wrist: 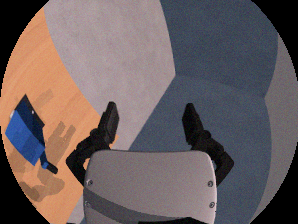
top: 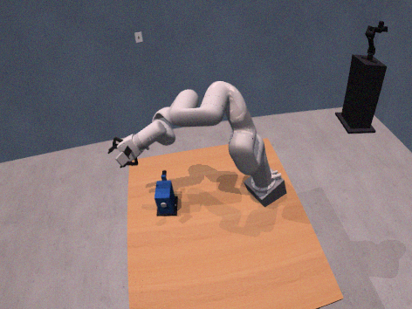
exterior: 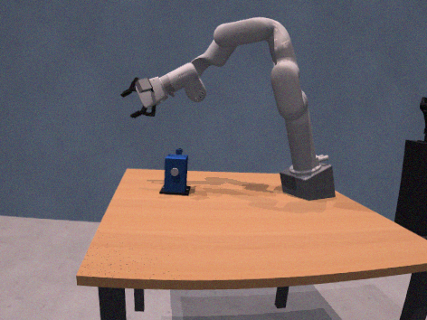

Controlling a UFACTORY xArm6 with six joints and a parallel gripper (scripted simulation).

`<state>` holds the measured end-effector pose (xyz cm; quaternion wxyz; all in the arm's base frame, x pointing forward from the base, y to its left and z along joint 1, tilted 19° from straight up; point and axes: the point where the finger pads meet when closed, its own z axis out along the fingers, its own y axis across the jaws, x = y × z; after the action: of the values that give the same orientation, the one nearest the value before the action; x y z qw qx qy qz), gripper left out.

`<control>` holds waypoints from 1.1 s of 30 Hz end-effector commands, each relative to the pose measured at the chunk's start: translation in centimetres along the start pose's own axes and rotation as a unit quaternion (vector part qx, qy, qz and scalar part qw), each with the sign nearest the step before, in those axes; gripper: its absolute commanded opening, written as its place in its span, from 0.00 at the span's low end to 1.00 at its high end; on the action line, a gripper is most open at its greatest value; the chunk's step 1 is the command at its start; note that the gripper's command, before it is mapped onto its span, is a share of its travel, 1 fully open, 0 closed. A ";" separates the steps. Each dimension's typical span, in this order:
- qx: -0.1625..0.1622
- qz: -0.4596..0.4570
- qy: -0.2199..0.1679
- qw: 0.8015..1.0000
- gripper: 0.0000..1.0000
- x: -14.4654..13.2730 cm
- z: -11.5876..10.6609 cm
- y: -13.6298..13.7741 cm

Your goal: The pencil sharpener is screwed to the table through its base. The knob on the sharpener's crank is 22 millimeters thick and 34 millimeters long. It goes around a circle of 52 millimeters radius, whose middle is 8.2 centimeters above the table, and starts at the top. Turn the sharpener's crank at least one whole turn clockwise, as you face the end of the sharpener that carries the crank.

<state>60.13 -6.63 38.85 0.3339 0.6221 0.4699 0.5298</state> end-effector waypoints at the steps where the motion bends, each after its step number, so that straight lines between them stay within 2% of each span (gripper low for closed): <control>1: -0.002 -0.001 0.000 1.000 1.00 0.1 0.0 0.2; 20: -0.002 -0.005 0.002 1.000 1.00 0.1 0.0 0.2; 33: 0.014 -0.157 0.052 0.986 1.00 2.8 0.0 -0.7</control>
<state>60.06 -4.72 38.95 0.3652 0.5568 0.5463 0.5081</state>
